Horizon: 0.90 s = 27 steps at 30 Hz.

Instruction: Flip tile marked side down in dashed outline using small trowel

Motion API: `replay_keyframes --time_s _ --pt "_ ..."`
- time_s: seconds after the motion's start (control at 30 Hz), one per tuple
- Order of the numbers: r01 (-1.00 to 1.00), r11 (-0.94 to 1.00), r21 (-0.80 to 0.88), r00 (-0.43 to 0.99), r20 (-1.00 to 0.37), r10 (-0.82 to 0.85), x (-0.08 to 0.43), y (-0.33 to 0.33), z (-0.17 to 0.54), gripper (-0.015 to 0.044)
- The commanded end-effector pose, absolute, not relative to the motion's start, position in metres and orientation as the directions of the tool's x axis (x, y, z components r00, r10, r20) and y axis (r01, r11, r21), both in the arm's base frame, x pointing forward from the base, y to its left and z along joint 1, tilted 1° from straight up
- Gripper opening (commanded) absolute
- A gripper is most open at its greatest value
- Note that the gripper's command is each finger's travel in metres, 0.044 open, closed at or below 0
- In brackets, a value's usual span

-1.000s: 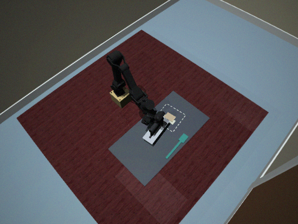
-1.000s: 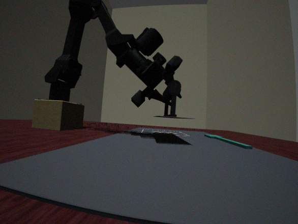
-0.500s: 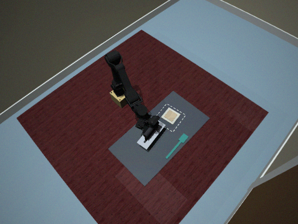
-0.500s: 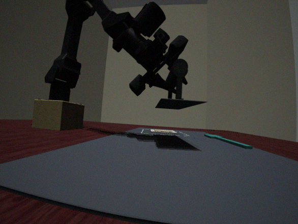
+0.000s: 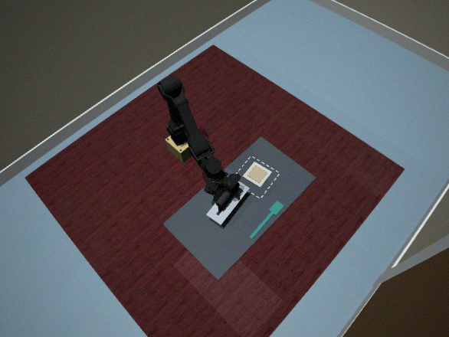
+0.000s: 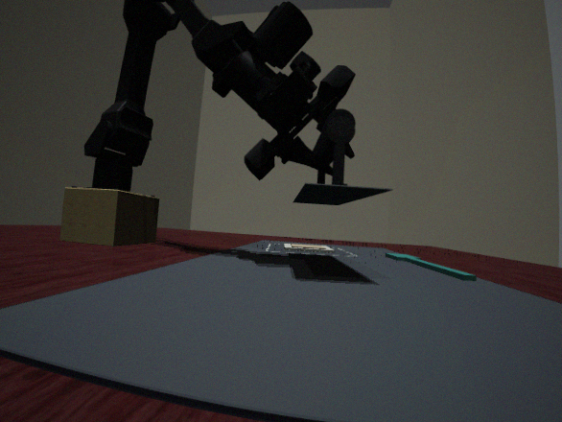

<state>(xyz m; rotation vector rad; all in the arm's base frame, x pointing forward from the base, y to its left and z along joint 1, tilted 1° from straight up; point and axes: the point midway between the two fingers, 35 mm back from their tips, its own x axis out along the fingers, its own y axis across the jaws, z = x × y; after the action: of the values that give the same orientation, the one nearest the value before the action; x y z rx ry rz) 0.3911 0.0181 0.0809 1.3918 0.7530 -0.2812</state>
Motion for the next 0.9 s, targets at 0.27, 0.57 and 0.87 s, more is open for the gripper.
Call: replay_keyframes --time_s 0.27,0.57,0.87 --pt "0.587 0.196 0.786 0.744 -0.619 0.251 0.3923 0.0188 0.0833 0.0" --pt "0.588 0.196 0.785 0.744 -0.619 0.251 0.3922 0.0187 0.0831 0.0" --pt "0.597 0.197 0.778 0.737 -0.629 0.248 0.3907 0.0146 0.079 0.0"
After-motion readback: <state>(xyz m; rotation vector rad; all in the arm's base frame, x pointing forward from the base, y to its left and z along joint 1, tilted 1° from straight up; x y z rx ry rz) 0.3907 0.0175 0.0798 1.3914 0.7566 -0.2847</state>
